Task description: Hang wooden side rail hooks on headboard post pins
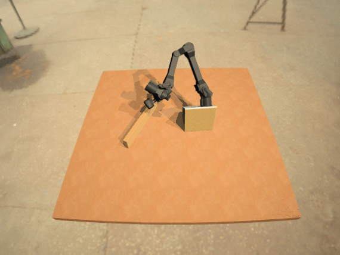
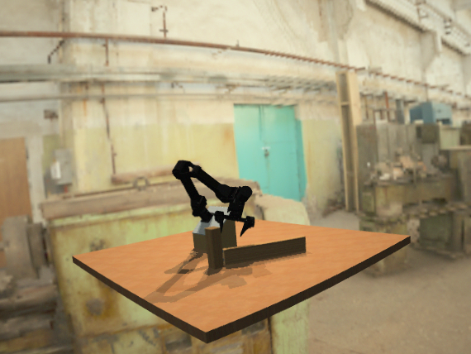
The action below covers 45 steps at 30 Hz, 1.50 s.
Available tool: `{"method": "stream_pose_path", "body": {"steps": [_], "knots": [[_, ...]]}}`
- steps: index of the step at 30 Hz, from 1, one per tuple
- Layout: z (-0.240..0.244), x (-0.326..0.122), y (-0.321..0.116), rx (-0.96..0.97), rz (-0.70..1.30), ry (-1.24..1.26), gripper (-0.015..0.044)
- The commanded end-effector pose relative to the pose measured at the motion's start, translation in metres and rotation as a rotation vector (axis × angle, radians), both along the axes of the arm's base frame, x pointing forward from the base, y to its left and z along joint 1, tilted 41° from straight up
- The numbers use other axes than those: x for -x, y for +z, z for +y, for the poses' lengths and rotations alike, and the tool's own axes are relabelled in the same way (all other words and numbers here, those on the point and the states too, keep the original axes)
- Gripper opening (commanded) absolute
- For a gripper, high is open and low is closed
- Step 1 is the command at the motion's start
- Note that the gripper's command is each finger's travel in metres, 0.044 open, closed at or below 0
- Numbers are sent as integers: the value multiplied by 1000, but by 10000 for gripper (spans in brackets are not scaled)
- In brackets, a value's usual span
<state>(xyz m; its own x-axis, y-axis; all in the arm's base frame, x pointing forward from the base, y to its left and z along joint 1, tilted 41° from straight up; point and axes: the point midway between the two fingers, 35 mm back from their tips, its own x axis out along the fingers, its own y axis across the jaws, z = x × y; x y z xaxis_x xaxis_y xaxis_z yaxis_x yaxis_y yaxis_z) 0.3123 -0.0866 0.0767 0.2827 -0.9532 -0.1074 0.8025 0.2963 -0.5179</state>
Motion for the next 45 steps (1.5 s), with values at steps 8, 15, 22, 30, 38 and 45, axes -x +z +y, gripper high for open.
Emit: {"method": "stream_pose_path", "body": {"steps": [8, 15, 22, 30, 38, 45], "knots": [[6, -63, -6, -35, 988, 296, 440], [11, -68, 3, -89, 1557, 575, 440], [16, -59, 17, -139, 1877, 808, 440], [16, -59, 17, -139, 1877, 808, 440], [-7, -60, -9, -138, 1878, 806, 440], [-17, -60, -20, -138, 1878, 805, 440]]}}
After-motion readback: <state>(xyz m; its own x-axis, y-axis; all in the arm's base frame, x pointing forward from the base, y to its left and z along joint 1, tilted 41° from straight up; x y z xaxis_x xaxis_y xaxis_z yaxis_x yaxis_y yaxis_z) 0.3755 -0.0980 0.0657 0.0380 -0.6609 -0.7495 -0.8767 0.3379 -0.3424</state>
